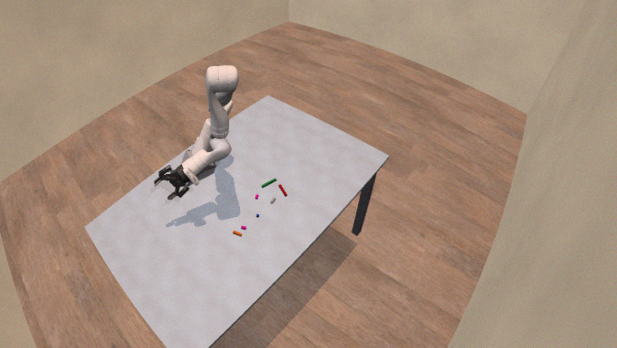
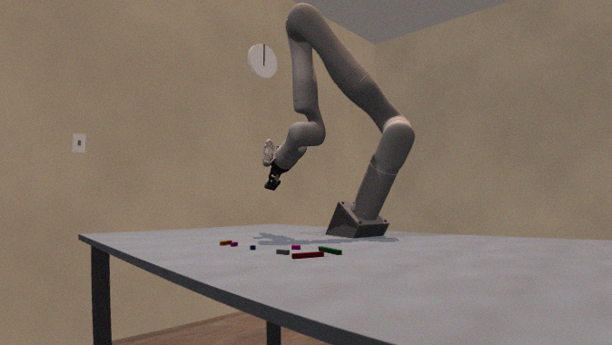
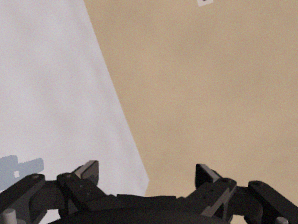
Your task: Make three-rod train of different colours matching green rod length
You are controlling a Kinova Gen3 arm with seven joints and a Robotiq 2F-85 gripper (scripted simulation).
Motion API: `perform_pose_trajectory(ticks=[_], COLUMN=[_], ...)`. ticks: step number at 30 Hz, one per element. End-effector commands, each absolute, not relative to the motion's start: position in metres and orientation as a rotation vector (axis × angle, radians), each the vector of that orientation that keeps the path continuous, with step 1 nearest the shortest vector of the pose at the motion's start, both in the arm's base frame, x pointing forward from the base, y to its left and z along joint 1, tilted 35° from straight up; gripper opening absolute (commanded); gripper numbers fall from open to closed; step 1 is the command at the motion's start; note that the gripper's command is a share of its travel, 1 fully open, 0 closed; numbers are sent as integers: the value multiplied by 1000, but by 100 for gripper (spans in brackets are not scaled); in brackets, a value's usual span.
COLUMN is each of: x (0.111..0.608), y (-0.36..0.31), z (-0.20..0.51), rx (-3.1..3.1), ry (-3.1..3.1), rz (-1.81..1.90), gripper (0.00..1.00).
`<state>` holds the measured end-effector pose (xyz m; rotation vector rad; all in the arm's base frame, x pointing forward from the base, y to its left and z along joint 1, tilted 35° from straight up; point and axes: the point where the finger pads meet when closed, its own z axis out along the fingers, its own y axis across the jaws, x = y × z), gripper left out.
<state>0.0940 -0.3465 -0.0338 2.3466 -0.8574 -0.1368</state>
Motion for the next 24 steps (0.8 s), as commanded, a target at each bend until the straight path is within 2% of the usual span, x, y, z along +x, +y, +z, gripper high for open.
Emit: perform_pose_trajectory(ticks=[1,24], x=[94,95], y=[-347,-329], z=[-33,-42], rx=[2346,2444], ry=[-858,-790], rz=[-136,-211], gripper=[100,100])
